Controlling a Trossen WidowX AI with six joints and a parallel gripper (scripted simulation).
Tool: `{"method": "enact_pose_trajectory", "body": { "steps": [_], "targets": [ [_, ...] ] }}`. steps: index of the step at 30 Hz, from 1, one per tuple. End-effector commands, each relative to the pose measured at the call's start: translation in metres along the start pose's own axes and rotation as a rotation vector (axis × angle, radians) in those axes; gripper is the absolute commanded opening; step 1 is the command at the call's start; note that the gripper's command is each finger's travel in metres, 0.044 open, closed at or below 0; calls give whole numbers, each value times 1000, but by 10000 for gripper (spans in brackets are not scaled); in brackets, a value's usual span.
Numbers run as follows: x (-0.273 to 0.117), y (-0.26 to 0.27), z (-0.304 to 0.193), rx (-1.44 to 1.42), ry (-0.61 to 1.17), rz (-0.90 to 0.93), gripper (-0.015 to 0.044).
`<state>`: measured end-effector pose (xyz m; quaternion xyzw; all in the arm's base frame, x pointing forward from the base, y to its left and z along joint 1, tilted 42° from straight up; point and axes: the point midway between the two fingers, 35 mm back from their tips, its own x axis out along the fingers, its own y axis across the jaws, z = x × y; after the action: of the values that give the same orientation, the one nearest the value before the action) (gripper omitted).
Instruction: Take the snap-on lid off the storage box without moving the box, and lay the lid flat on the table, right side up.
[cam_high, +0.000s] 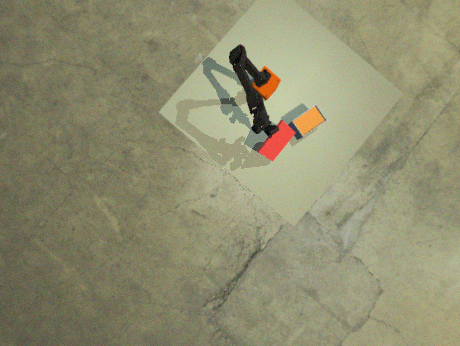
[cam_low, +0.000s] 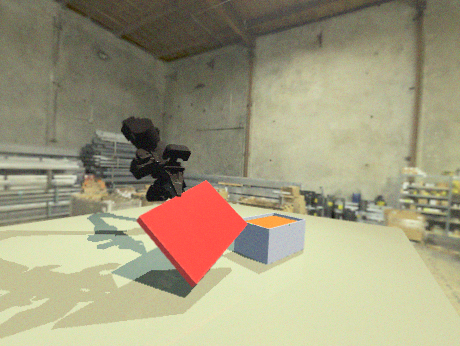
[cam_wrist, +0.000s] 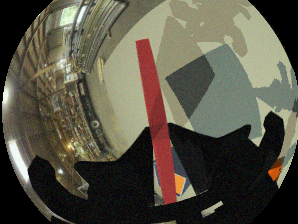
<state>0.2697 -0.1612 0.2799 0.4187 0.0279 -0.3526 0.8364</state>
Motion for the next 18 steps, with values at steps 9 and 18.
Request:
{"method": "enact_pose_trajectory", "body": {
  "steps": [9, 18],
  "targets": [
    [6, -5, -1, -3, 6, 10, 0],
    [11, -10, -1, -3, 5, 10, 0]
  ]
}}
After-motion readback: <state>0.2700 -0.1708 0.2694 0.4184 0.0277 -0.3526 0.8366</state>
